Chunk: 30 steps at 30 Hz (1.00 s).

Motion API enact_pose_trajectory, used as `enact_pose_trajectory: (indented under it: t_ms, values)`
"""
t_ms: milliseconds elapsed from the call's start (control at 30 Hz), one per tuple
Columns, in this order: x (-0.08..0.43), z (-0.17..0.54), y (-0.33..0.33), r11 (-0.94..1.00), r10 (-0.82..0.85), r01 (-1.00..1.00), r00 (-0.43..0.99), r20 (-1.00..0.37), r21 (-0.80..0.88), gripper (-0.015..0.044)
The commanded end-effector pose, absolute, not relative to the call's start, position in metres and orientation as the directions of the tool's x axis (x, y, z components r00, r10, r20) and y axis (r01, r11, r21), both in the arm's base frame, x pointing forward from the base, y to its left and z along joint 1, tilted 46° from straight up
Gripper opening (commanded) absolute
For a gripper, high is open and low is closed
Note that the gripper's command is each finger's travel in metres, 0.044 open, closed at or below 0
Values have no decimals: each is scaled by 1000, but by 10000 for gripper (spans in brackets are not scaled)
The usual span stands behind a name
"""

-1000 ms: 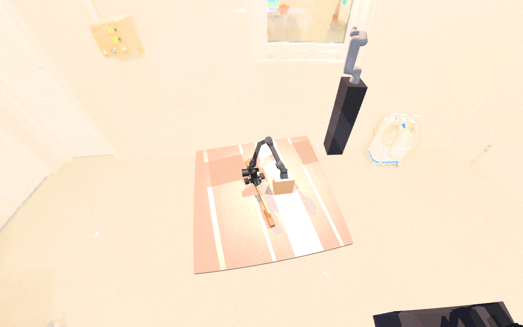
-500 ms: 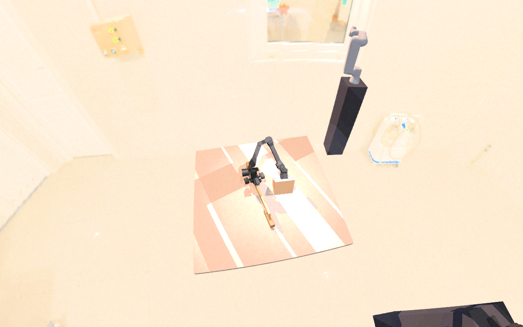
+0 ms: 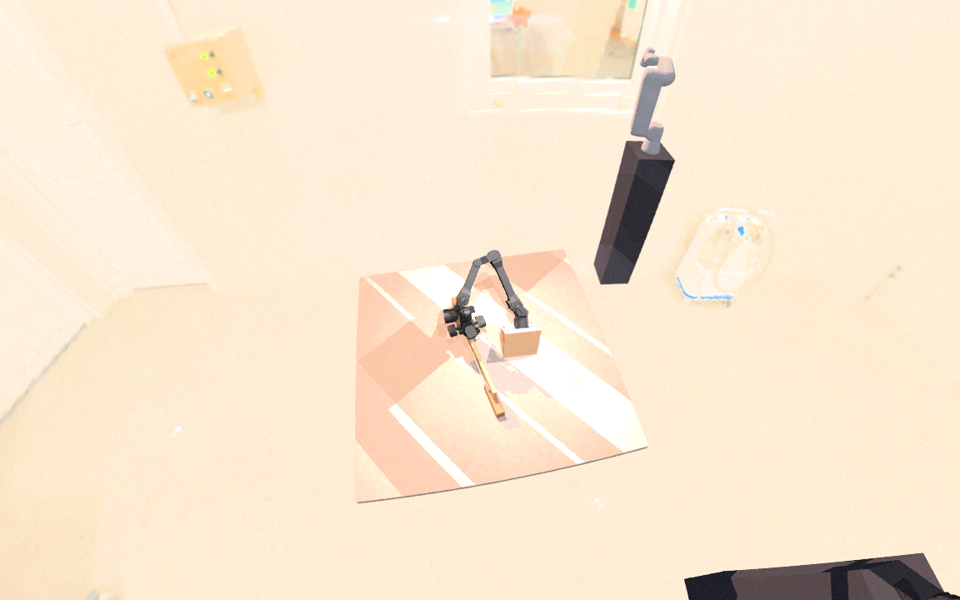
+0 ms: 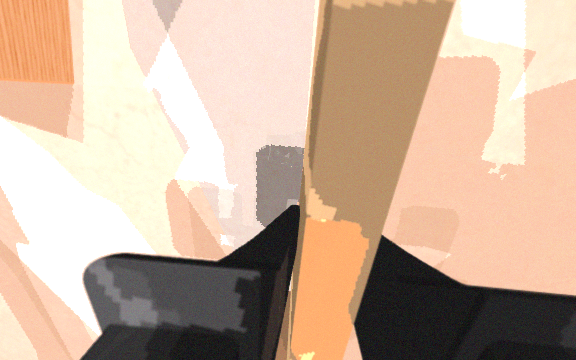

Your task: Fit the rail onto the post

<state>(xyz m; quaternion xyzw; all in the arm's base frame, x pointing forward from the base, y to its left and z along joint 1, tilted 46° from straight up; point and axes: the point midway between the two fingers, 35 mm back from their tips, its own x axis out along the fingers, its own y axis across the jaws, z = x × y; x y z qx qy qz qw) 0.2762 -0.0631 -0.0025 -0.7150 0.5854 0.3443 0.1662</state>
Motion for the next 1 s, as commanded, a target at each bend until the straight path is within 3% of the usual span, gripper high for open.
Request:
enact_pose_trajectory:
  t_ms: [0,967]
  values:
    - [279,1,-58,-268,-712,-951,89,-696,153,0]
    - [277,11,-47,-269,-712,-951,89,-697,153,0]
